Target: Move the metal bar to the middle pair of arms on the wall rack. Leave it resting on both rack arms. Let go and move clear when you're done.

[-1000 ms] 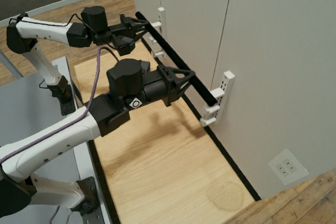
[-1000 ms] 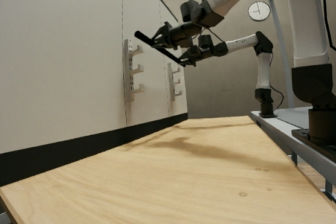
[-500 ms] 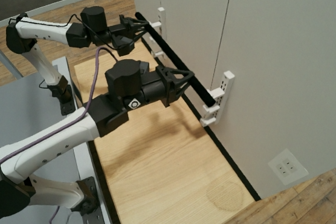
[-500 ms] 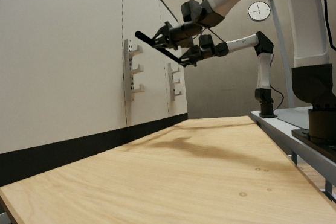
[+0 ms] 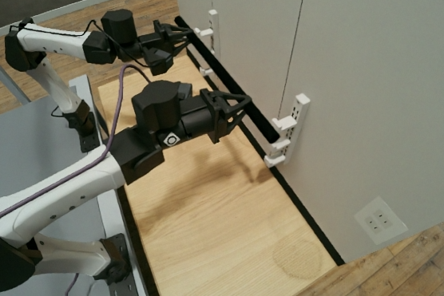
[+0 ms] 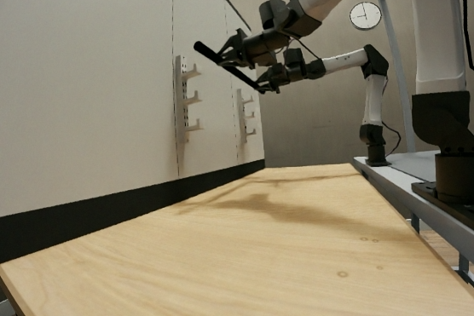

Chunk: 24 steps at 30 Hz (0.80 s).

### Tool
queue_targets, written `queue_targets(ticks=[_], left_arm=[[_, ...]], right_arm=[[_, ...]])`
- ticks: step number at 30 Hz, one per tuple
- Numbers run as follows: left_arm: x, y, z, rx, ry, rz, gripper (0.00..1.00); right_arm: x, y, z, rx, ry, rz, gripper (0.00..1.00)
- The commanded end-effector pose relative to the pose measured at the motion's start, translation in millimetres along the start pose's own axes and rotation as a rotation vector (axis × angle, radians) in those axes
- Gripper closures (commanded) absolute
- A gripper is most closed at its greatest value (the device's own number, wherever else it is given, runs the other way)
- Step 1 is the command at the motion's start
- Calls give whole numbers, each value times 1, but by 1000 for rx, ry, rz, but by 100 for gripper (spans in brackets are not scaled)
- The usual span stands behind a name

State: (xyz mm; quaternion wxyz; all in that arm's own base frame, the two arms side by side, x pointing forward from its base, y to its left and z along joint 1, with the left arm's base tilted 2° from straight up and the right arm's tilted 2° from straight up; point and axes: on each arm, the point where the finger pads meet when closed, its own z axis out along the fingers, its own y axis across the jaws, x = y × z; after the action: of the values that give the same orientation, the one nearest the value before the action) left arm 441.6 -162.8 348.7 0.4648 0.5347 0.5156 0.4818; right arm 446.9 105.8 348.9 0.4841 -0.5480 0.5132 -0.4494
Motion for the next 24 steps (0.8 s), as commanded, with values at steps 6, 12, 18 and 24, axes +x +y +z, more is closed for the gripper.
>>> queue_targets(ticks=[6,12,18,24], left_arm=[[5,29,-24,-92,14,-8,100],[5,27,-31,-92,14,-8,100],[5,24,-40,-92,14,-8,100],[5,22,-49,-92,14,-8,100]], right_arm=[[5,-25,-24,87,18,3,100],[4,-23,-31,87,18,3,100],[4,-20,-41,87,18,3,100],[4,-18,-49,87,18,3,100]])
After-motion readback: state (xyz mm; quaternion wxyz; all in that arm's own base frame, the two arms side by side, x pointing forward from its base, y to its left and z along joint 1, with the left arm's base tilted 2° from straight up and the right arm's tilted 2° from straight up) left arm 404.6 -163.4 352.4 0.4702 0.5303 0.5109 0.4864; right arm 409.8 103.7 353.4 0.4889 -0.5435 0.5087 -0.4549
